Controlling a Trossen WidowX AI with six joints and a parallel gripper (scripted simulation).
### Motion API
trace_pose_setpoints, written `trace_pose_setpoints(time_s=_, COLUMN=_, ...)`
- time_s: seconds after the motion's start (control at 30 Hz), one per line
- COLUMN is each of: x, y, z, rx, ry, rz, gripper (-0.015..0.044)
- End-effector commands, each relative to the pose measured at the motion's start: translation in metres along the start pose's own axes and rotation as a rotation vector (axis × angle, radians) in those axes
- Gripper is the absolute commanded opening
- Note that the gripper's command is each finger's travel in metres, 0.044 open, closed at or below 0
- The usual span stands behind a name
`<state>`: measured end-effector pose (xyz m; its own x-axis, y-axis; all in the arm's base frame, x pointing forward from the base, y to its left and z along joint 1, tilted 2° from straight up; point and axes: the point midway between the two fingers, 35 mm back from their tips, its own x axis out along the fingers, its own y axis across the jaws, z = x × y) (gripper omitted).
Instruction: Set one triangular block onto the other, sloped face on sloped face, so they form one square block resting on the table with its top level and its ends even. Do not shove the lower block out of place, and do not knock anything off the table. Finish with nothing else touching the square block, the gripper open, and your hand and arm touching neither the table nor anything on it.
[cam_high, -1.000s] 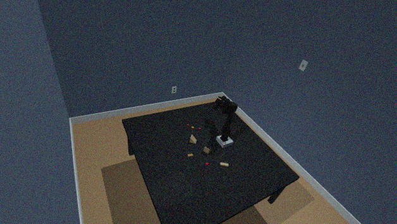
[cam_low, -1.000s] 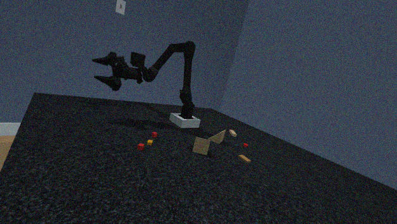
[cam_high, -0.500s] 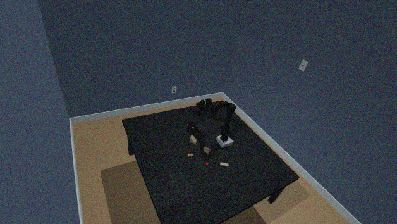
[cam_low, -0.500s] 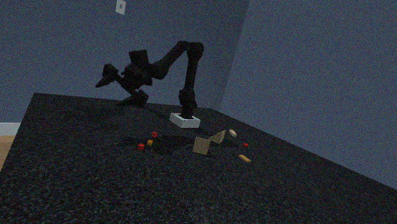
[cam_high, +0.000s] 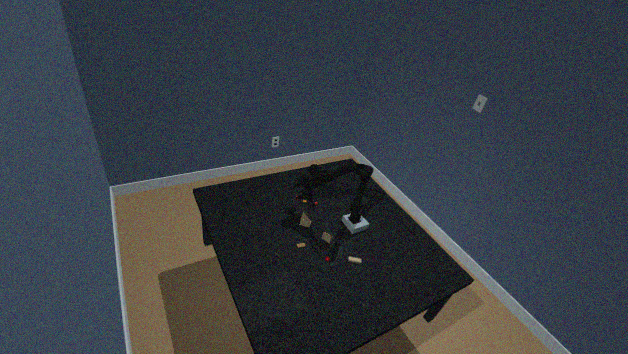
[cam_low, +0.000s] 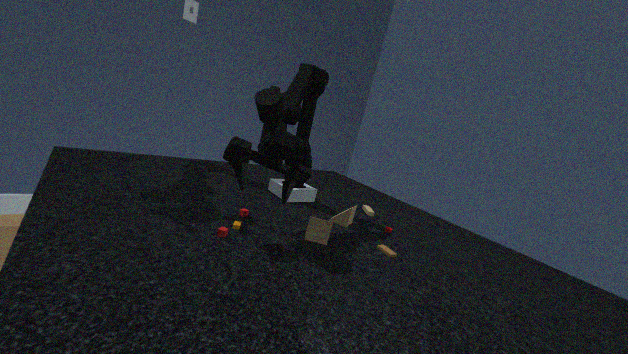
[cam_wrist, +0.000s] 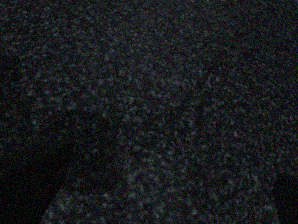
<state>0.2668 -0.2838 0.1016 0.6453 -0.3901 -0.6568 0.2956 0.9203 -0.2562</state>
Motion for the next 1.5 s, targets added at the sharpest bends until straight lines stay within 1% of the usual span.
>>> trace_pose_setpoints(time_s=0.0, x=0.000, y=0.070, z=0.014, rx=-0.040, ry=0.093, rz=0.155, gripper=0.0440)
trace_pose_setpoints(time_s=0.17, x=-0.019, y=0.151, z=0.014, rx=-0.125, ry=0.239, rz=0.318, gripper=0.0440)
trace_pose_setpoints(time_s=0.37, x=-0.064, y=0.230, z=-0.002, rx=-0.284, ry=0.429, rz=0.453, gripper=0.0440)
trace_pose_setpoints(time_s=0.53, x=-0.114, y=0.272, z=-0.026, rx=-0.459, ry=0.583, rz=0.509, gripper=0.0440)
trace_pose_setpoints(time_s=0.6, x=-0.135, y=0.282, z=-0.036, rx=-0.538, ry=0.640, rz=0.517, gripper=0.0440)
trace_pose_setpoints(time_s=0.67, x=-0.149, y=0.287, z=-0.042, rx=-0.591, ry=0.673, rz=0.517, gripper=0.0440)
trace_pose_setpoints(time_s=0.9, x=-0.150, y=0.288, z=-0.044, rx=-0.598, ry=0.678, rz=0.517, gripper=0.0440)
trace_pose_setpoints(time_s=1.47, x=-0.130, y=0.299, z=-0.059, rx=-0.598, ry=0.677, rz=0.517, gripper=0.0440)
